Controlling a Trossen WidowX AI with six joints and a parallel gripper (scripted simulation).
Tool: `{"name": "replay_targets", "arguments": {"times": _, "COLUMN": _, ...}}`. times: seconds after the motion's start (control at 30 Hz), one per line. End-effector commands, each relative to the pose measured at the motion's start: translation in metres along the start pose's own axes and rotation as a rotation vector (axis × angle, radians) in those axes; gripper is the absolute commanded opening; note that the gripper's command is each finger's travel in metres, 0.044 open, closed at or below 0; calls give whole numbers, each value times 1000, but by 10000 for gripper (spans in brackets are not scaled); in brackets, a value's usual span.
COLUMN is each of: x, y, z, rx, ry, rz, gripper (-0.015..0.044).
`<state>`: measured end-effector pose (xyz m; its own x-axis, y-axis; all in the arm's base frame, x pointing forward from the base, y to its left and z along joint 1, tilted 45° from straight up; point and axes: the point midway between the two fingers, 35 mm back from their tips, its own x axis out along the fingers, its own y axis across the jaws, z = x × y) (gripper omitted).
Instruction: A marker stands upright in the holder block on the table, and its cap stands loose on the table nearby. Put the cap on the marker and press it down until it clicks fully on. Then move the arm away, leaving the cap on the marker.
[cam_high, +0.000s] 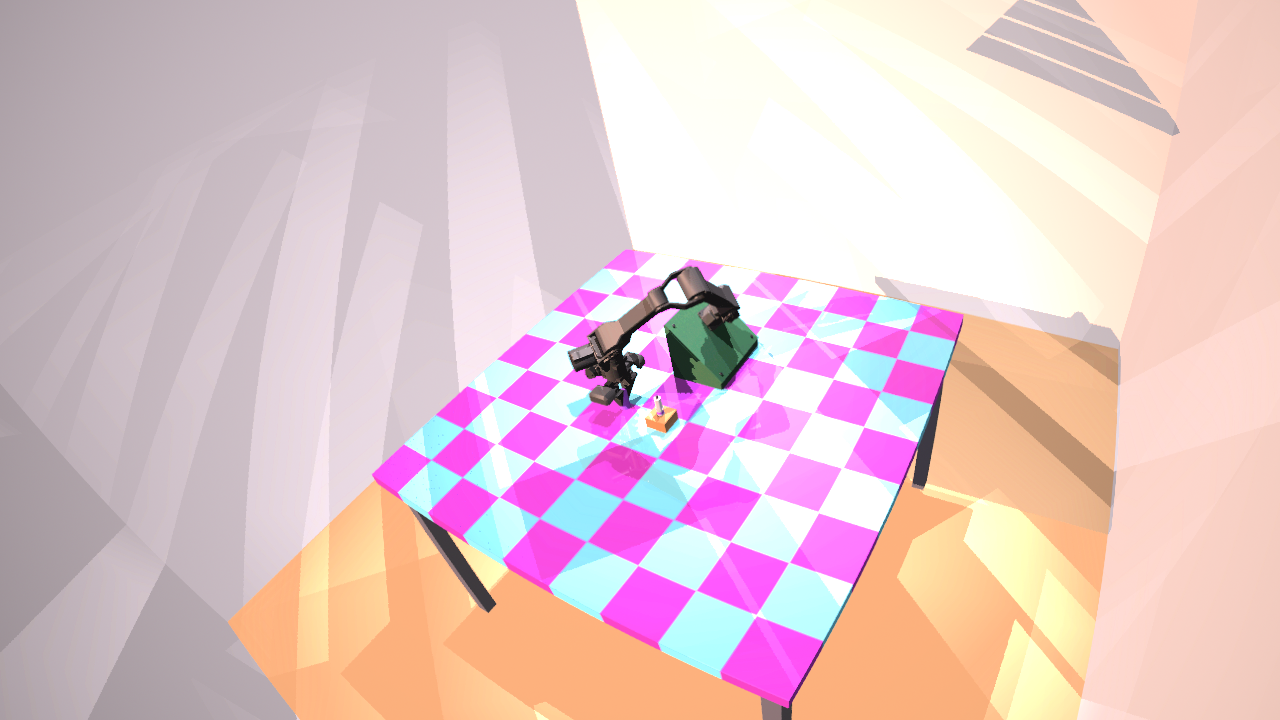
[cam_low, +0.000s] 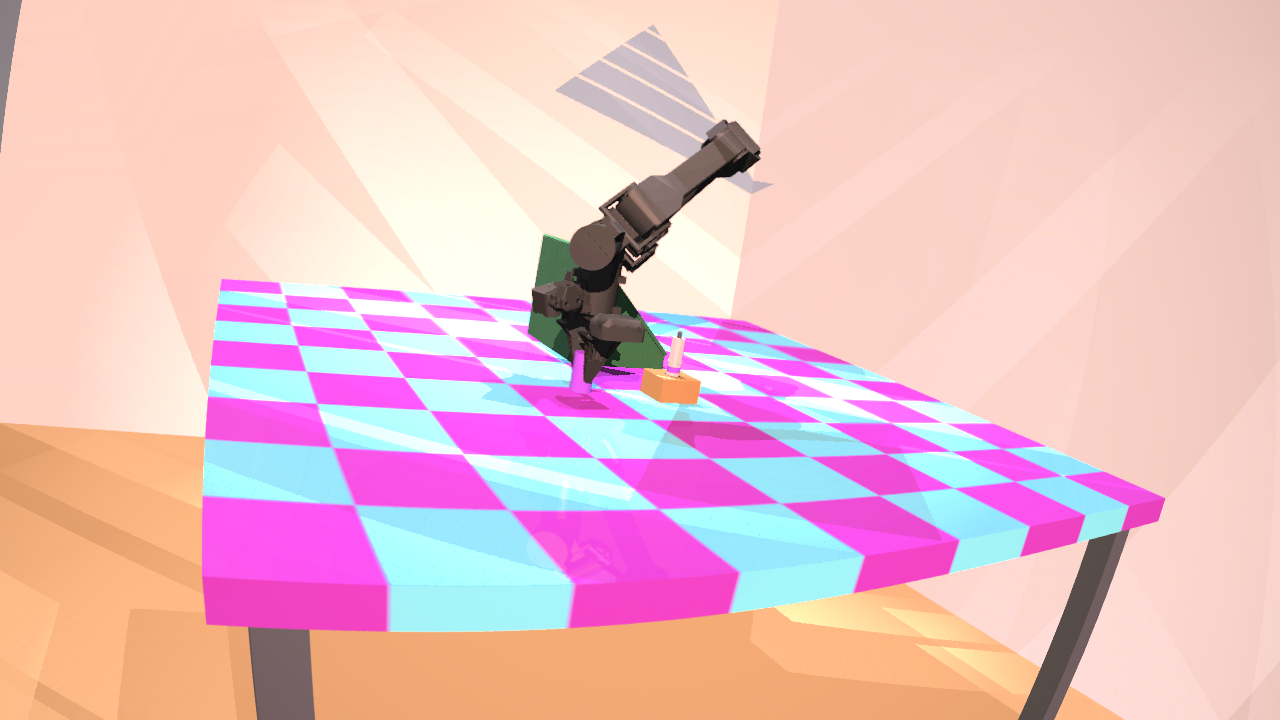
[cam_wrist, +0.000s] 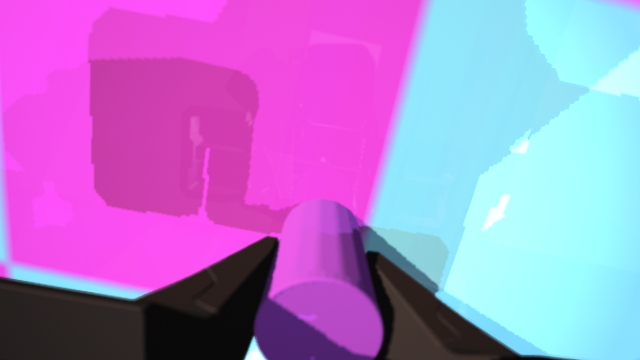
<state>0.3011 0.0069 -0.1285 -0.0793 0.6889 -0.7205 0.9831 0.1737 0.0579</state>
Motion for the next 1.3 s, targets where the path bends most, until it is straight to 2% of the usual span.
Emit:
{"name": "replay_targets", "arguments": {"times": 0.0, "x": 1, "y": 0, "z": 0, "rx": 5, "ry": 3, "rz": 2, "gripper": 107}}
{"name": "replay_targets", "arguments": {"times": 0.1, "x": 1, "y": 0, "z": 0, "rx": 5, "ry": 3, "rz": 2, "gripper": 87}}
{"name": "replay_targets", "arguments": {"times": 0.2, "x": -4, "y": 0, "z": 0, "rx": 5, "ry": 2, "rz": 2, "gripper": 8}}
{"name": "replay_targets", "arguments": {"times": 0.23, "x": -8, "y": 1, "z": 0, "rx": 5, "ry": 1, "rz": 2, "gripper": 0}}
{"name": "replay_targets", "arguments": {"times": 0.73, "x": -58, "y": 0, "z": 1, "rx": 5, "ry": 0, "rz": 2, "gripper": 0}}
{"name": "replay_targets", "arguments": {"times": 0.87, "x": -61, "y": 0, "z": 0, "rx": 5, "ry": 0, "rz": 2, "gripper": 0}}
{"name": "replay_targets", "arguments": {"times": 1.27, "x": -79, "y": 12, "z": -38, "rx": 6, "ry": -1, "rz": 2, "gripper": 0}}
